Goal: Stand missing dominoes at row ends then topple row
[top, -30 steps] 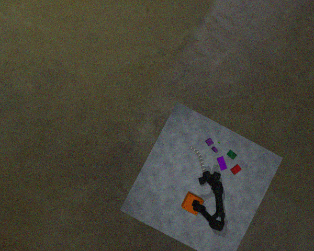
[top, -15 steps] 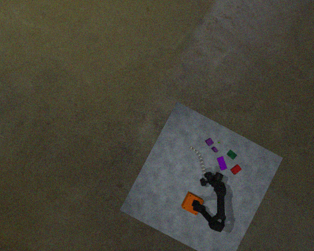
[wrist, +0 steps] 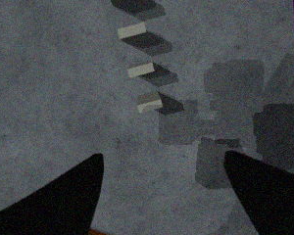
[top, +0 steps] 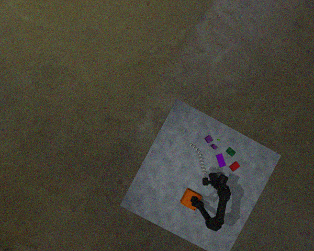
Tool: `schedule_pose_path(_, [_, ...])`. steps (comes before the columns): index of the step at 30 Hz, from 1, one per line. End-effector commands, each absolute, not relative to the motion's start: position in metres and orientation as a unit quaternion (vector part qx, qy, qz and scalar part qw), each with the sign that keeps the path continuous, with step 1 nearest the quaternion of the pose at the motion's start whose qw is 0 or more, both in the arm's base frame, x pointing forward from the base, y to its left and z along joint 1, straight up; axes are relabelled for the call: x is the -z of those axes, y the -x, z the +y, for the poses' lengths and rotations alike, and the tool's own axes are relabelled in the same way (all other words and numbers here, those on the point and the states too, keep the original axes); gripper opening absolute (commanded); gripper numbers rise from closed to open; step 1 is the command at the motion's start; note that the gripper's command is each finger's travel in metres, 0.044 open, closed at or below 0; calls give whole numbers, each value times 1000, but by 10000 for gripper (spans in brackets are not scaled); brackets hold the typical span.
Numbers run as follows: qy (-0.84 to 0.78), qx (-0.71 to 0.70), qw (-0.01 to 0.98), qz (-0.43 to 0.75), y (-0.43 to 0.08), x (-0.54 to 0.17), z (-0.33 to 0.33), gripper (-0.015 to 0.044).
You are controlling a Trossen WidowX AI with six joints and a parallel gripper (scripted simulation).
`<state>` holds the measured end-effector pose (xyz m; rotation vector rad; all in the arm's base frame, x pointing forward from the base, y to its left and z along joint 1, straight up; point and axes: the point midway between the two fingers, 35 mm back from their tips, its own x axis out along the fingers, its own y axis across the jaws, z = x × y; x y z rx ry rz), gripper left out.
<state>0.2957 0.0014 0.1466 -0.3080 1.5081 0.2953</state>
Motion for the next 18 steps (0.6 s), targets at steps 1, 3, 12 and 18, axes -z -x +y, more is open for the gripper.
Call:
schedule_pose_path(1, [-15,16,721,693,-287,-130,-6,230])
schedule_pose_path(3, [-90,89,715,688,-283,-121,-9,177])
schedule_pose_path(12, [-323,315,643,619,-269,-93,-18,0])
schedule_pose_path(18, [-323,315,643,619,-269,-93,-18,0])
